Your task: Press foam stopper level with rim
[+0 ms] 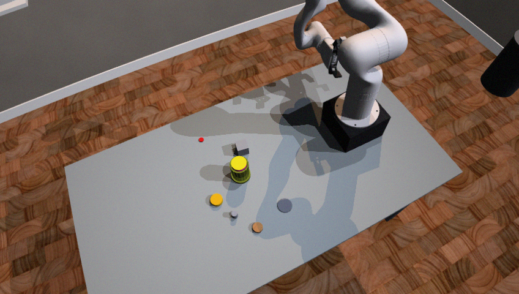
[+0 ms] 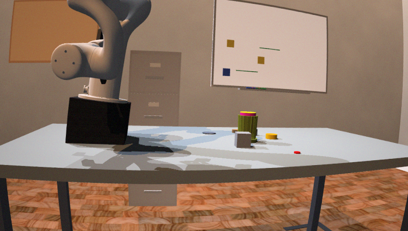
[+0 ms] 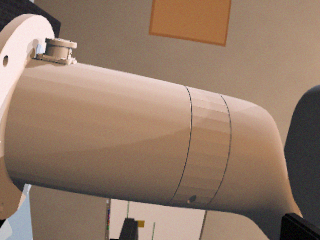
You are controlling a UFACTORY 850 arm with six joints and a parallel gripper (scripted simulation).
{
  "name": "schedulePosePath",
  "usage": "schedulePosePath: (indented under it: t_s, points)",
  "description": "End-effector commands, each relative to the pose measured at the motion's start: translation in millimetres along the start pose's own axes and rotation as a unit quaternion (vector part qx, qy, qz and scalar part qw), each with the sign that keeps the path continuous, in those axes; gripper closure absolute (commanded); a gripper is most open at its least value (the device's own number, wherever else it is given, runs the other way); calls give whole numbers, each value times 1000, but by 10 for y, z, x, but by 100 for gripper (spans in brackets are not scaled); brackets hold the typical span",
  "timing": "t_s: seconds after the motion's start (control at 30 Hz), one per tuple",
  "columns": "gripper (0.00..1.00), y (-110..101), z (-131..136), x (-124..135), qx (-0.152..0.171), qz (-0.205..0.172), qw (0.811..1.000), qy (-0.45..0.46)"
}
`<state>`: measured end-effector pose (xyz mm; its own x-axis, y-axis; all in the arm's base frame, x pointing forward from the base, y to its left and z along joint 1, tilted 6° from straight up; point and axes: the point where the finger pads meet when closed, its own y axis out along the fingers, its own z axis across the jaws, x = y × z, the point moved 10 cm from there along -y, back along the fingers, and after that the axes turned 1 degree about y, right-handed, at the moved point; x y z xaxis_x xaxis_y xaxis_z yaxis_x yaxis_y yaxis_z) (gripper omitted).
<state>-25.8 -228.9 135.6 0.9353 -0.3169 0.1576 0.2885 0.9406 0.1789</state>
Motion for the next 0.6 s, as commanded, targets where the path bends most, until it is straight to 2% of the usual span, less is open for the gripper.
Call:
schedulePosePath:
  t_s: [0.0,0.53,0.57]
  points:
    - [0,-2,3,1,0,0,1000,0]
    - [0,-2,3,1,0,0,1000,0]
    - [100,-2,3,1,0,0,1000,0]
